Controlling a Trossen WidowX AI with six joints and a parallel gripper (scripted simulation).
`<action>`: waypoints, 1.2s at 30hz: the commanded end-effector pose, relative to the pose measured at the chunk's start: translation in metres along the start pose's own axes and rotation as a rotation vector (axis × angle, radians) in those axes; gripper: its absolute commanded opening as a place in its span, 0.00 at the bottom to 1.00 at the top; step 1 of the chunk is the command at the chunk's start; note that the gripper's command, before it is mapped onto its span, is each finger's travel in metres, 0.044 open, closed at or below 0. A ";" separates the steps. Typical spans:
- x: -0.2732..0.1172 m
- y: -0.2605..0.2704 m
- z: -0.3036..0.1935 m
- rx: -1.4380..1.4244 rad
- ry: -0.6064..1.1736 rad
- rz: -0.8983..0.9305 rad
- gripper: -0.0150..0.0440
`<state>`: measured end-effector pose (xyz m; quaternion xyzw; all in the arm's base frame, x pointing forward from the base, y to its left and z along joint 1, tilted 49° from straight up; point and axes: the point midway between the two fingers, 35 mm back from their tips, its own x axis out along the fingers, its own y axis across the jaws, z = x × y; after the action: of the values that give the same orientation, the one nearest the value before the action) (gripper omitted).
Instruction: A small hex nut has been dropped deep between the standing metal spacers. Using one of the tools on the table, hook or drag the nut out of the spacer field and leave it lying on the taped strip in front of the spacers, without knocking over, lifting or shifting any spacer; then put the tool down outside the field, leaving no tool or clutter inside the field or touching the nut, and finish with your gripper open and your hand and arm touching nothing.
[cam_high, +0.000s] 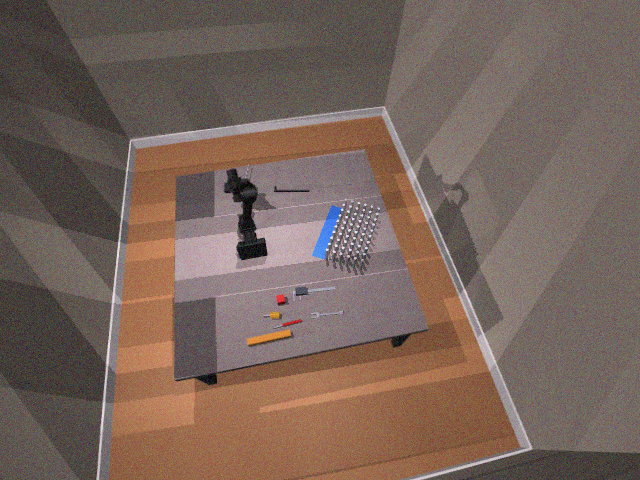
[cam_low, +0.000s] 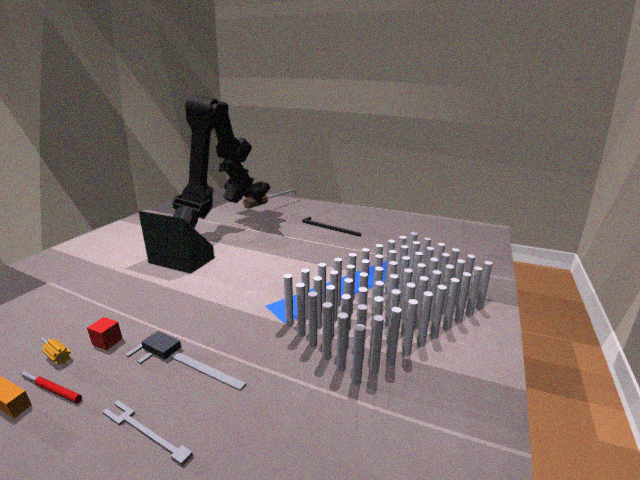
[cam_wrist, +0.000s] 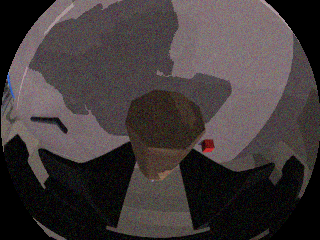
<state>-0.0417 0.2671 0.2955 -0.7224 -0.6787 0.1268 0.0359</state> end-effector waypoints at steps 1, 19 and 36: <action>0.002 0.001 0.001 -0.006 0.001 -0.001 0.25; 0.010 0.006 0.007 -0.009 0.005 -0.002 0.25; 0.017 0.011 0.012 -0.012 0.010 -0.003 0.25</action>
<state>-0.0336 0.2800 0.2802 -0.7225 -0.6795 0.1218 0.0368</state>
